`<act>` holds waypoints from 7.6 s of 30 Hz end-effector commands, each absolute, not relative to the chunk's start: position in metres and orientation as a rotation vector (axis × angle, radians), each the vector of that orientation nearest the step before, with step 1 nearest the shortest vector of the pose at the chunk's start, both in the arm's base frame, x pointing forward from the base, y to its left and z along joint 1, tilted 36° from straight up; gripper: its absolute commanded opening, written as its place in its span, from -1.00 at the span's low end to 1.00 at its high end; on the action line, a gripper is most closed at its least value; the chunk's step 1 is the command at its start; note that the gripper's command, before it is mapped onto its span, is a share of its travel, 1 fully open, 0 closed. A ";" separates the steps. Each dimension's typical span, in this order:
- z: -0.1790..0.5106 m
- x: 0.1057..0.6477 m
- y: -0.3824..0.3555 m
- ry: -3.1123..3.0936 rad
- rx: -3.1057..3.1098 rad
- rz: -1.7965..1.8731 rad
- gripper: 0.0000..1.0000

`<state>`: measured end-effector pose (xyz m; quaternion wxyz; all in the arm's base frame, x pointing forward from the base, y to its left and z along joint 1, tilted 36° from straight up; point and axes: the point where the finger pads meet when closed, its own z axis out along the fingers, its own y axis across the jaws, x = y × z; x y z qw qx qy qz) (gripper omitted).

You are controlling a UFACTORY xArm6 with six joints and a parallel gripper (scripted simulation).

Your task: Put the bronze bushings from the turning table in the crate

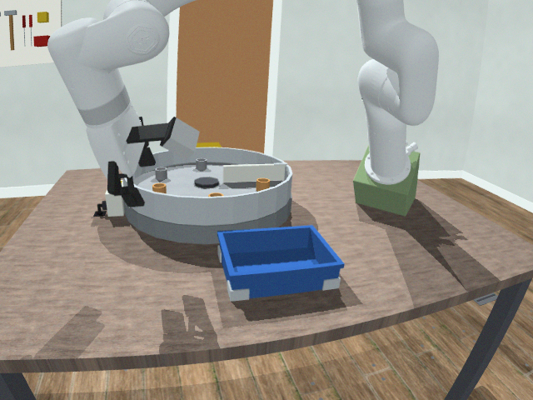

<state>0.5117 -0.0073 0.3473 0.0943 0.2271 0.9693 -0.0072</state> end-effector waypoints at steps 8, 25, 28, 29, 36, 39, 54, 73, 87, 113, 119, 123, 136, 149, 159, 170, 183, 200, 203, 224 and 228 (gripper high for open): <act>0.349 0.512 -0.008 2.870 0.674 -0.020 1.00; 0.325 0.490 -0.054 2.918 0.725 0.050 1.00; 0.313 0.477 -0.074 2.935 0.752 0.092 1.00; 0.309 0.473 -0.081 2.939 0.761 0.107 1.00; 0.285 0.442 -0.121 2.953 0.823 0.214 1.00; 0.277 0.430 -0.134 2.950 0.848 0.258 1.00; 0.228 0.347 -0.198 2.843 1.000 0.533 1.00; 0.171 0.234 -0.239 2.467 1.196 0.767 1.00; 0.168 0.228 -0.240 2.438 1.208 0.772 1.00; 0.168 0.228 -0.240 2.438 1.208 0.772 -0.77; 0.168 0.228 -0.240 2.438 1.208 0.772 -0.77; 0.168 0.228 -0.240 2.438 1.208 0.772 -0.77; 0.168 0.228 -0.240 2.438 1.208 0.772 -0.73; 0.168 0.228 -0.240 2.438 1.208 0.772 -0.73; 0.168 0.228 -0.240 2.438 1.208 0.772 -0.73; 0.168 0.228 -0.240 2.438 1.208 0.772 -0.73; 0.168 0.228 -0.240 2.438 1.208 0.772 -0.73; 0.168 0.228 -0.240 2.438 1.208 0.772 -0.73; 0.168 0.228 -0.240 2.438 1.208 0.772 -0.73; 0.168 0.228 -0.240 2.438 1.208 0.772 -0.73; 0.168 0.228 -0.240 2.438 1.208 0.772 -0.73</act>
